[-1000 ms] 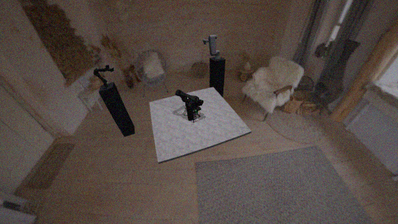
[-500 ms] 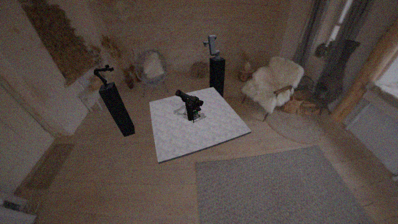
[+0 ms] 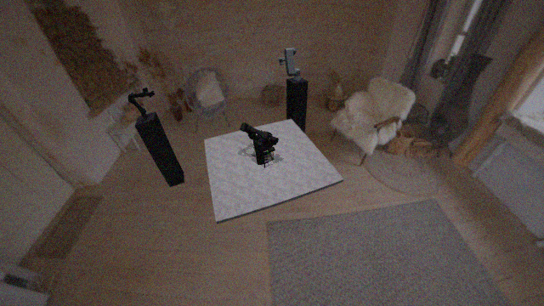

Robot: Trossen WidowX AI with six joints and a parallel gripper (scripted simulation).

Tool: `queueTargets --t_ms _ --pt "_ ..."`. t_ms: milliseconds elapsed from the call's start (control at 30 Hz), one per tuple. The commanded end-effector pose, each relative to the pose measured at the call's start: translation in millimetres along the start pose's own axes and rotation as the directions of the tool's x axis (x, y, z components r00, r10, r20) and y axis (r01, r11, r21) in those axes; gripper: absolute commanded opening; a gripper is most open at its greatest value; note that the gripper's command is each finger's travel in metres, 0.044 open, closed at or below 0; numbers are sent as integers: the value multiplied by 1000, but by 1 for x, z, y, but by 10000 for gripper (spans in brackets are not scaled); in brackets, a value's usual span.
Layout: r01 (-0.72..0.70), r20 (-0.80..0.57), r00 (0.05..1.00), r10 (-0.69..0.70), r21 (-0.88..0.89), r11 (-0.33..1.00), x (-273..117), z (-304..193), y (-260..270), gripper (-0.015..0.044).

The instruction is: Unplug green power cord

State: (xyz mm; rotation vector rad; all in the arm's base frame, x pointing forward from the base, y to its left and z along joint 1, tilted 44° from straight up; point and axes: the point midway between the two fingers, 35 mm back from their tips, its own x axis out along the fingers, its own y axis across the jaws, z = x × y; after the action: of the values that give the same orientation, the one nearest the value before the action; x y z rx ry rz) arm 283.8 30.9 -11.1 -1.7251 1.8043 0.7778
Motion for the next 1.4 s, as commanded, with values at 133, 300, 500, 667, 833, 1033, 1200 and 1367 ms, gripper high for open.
queueTargets --t_ms 133,300,500,667,833,1033,1200,1367 --pt "5 21 1000 -5 1 1000 -4 19 -3 0" --pt "5 21 1000 -5 0 1000 -5 27 -3 0" --pt "5 15 1000 -5 -6 1000 -2 24 0 105" --pt "5 15 1000 -5 -6 1000 -2 24 0 236" --pt "5 16 1000 -5 -7 1000 -4 32 -1 368" --pt "5 19 1000 -5 -6 1000 -15 82 0 440" --pt "5 19 1000 -5 -6 1000 -15 84 1 440" --pt "5 19 1000 -5 -6 1000 -15 84 1 440"
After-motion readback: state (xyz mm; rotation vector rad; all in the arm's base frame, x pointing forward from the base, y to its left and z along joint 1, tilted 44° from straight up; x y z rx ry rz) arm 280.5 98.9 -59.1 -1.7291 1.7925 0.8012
